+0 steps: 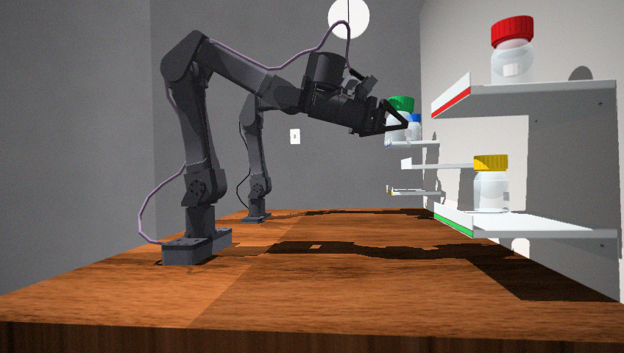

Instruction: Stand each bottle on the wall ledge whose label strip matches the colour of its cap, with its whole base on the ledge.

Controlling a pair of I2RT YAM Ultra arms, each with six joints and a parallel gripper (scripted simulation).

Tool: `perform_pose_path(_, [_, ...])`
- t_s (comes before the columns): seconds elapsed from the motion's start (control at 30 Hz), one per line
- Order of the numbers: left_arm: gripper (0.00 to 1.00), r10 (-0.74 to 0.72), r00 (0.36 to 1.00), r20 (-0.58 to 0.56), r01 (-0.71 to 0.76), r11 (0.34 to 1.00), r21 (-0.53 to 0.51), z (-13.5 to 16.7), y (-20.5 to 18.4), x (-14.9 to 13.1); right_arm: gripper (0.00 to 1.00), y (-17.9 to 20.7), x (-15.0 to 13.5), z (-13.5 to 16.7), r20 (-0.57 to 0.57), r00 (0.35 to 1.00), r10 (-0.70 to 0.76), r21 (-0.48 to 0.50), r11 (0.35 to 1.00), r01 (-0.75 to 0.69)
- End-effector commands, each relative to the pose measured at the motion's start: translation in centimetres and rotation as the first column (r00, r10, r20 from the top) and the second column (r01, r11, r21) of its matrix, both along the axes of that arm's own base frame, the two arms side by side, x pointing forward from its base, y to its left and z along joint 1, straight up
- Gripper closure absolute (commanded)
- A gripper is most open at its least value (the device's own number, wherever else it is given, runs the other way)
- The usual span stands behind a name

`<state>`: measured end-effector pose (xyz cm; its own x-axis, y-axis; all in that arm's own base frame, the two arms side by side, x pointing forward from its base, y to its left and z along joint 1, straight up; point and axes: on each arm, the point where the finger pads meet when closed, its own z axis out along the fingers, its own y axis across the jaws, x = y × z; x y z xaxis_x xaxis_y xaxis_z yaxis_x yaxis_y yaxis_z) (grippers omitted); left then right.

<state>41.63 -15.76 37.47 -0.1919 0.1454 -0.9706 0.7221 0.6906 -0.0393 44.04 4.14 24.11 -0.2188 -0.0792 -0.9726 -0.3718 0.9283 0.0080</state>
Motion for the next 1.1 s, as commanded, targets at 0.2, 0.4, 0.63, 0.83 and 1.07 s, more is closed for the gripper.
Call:
perform_pose_path(0.2, [0.11, 0.091, 0.996, 0.02, -0.091, 0.996, -0.001, -0.1, -13.1, 3.6, 0.49, -8.5, -1.1, -0.1, 0.187, 0.979, 0.083, -0.105, 0.992, -0.064])
perform_pose_path(0.4, [0.11, 0.01, 1.0, 0.018, -0.01, 1.0, -0.014, -1.2, -23.8, -0.6, 0.49, -14.5, -2.2, -2.5, 0.197, 0.98, -0.009, -0.116, 0.993, 0.032])
perform_pose_path(0.63, [0.11, -0.069, 0.998, 0.007, 0.069, 0.998, -0.015, -2.7, -32.0, -6.4, 0.49, -18.0, -1.2, -6.9, 0.117, 0.989, -0.092, -0.027, 0.995, 0.096])
perform_pose_path(0.83, [0.11, -0.096, 0.995, 0.004, 0.096, 0.995, -0.014, -3.1, -33.4, -7.5, 0.49, -18.5, -1.0, -7.9, 0.1, 0.99, -0.102, -0.012, 0.995, 0.104])
perform_pose_path(1.07, [0.11, -0.103, 0.995, 0.003, 0.103, 0.995, -0.003, -3.1, -33.4, -7.8, 0.49, -19.1, -0.8, -7.6, 0.123, 0.972, -0.2, -0.013, 0.979, 0.203])
